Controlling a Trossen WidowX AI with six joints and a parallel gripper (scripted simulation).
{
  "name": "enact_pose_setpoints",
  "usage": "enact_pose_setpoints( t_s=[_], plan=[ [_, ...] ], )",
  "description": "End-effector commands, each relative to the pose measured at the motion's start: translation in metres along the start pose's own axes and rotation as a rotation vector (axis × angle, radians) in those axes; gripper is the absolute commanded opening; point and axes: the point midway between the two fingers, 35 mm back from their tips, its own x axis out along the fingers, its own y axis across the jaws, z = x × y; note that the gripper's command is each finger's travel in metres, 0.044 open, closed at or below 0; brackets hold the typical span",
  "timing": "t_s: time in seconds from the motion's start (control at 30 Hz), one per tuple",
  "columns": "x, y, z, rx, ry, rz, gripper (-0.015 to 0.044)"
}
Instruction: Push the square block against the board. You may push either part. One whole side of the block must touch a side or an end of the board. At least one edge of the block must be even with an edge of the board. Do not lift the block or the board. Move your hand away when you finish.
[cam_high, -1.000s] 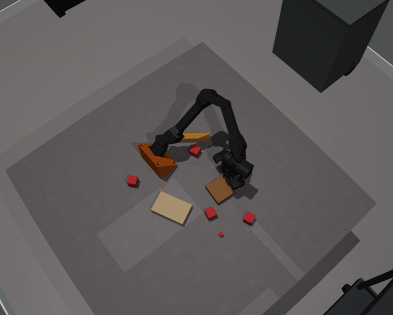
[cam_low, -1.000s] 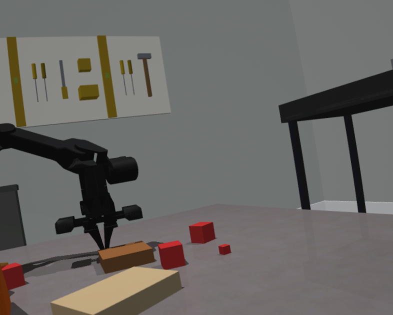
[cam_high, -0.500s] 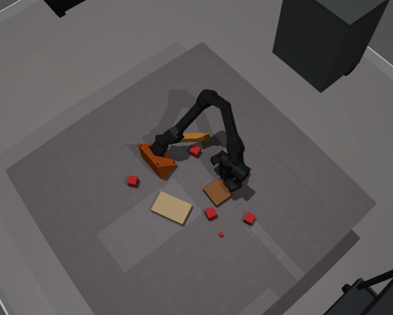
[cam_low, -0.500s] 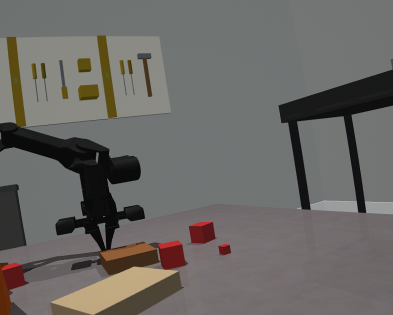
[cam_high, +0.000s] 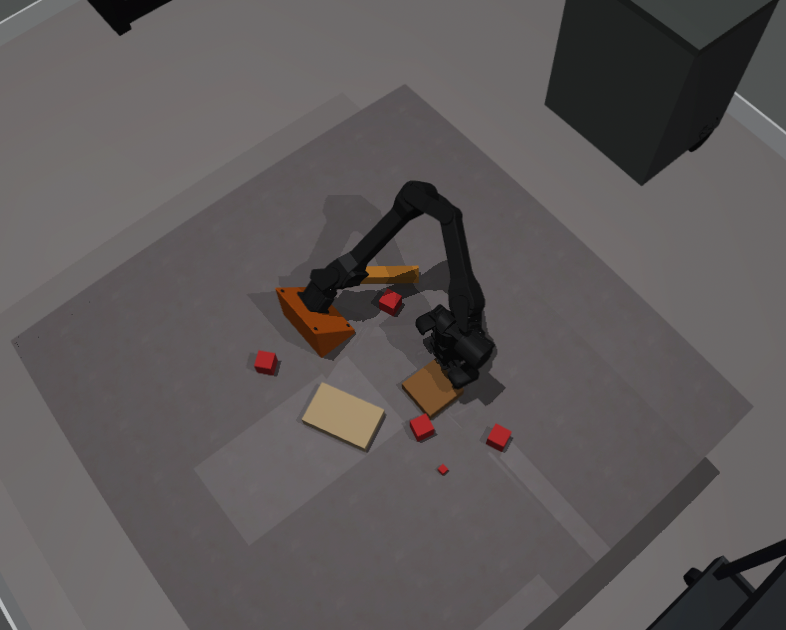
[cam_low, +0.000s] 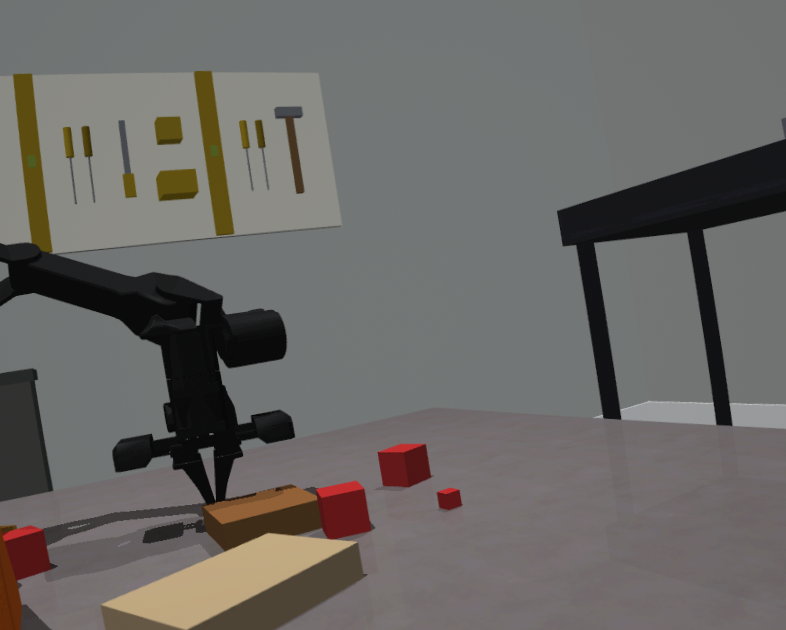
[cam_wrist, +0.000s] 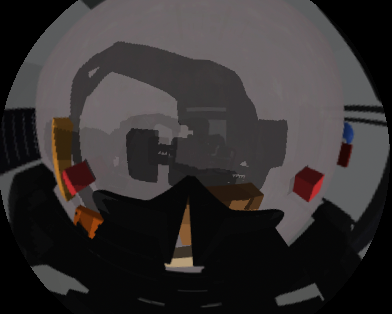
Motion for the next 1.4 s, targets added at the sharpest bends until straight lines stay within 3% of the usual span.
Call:
enact_pose_setpoints(
  t_s=[0.0,0.6,1.37],
  plan=[
    [0.002,0.000,-0.008,0.005,0.006,0.004,0.0000],
    [0.002,-0.005,-0.025,0.005,0.007,0.004,0.0000],
    [0.001,-0.006,0.009,0.005,0.002,0.004,0.0000]
  ],
)
